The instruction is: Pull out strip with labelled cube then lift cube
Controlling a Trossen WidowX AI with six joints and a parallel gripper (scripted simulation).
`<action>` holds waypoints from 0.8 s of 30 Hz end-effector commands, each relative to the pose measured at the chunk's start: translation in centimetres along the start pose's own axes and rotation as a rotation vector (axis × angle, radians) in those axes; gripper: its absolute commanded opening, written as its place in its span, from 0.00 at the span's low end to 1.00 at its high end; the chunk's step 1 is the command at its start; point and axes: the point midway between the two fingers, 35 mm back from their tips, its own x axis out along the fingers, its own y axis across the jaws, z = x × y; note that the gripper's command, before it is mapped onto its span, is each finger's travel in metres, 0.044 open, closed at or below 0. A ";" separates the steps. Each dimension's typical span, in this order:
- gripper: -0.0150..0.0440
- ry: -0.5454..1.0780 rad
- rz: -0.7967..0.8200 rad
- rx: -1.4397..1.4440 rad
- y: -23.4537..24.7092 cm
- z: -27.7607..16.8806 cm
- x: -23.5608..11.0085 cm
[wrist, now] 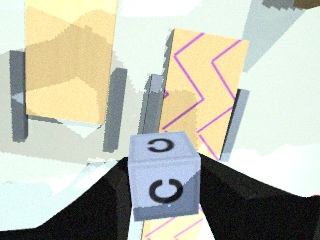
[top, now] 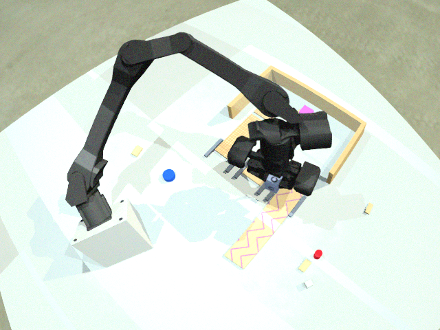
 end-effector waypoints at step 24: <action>0.25 0.008 0.003 0.005 5.7 -6.0 0.1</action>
